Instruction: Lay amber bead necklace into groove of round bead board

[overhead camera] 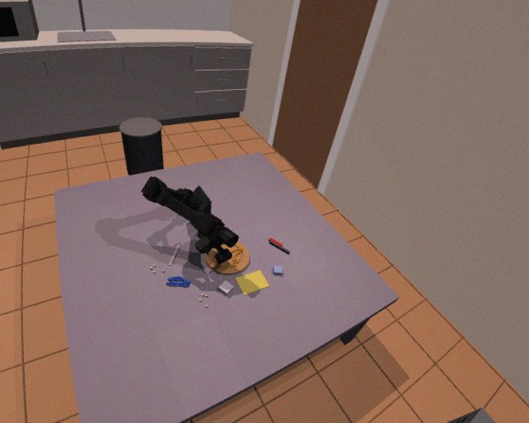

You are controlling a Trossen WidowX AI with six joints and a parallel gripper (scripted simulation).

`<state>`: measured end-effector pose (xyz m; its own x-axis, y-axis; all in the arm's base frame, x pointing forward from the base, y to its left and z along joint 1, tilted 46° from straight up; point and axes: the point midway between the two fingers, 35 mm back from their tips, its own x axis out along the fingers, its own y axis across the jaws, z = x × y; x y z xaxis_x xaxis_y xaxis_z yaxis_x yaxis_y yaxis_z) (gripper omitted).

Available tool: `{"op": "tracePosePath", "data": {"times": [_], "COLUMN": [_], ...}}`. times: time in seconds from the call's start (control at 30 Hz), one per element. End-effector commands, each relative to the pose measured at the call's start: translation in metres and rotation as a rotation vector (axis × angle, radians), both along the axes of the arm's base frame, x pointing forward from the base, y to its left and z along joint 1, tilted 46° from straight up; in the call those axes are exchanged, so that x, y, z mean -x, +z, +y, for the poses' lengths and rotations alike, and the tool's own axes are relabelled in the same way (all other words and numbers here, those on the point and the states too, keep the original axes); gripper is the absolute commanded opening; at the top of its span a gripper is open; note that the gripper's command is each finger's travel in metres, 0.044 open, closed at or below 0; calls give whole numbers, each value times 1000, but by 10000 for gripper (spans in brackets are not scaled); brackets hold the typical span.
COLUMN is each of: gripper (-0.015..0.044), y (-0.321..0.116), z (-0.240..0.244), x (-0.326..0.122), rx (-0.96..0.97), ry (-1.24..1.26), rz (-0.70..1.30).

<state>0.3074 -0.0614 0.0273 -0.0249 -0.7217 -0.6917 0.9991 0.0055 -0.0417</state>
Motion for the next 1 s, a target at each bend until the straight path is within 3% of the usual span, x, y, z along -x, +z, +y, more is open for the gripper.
{"op": "tracePosePath", "data": {"times": [0.0,0.2,0.6,0.97], "gripper": [440,440,125,120], "y": [1,1,12,6], "z": [0,0,28,21], "x": [0,0,-5,-7], "rx": [1,1,-4,-4], "ry": [-4,-4,84,80], "rz": [-5,-5,87,73]}}
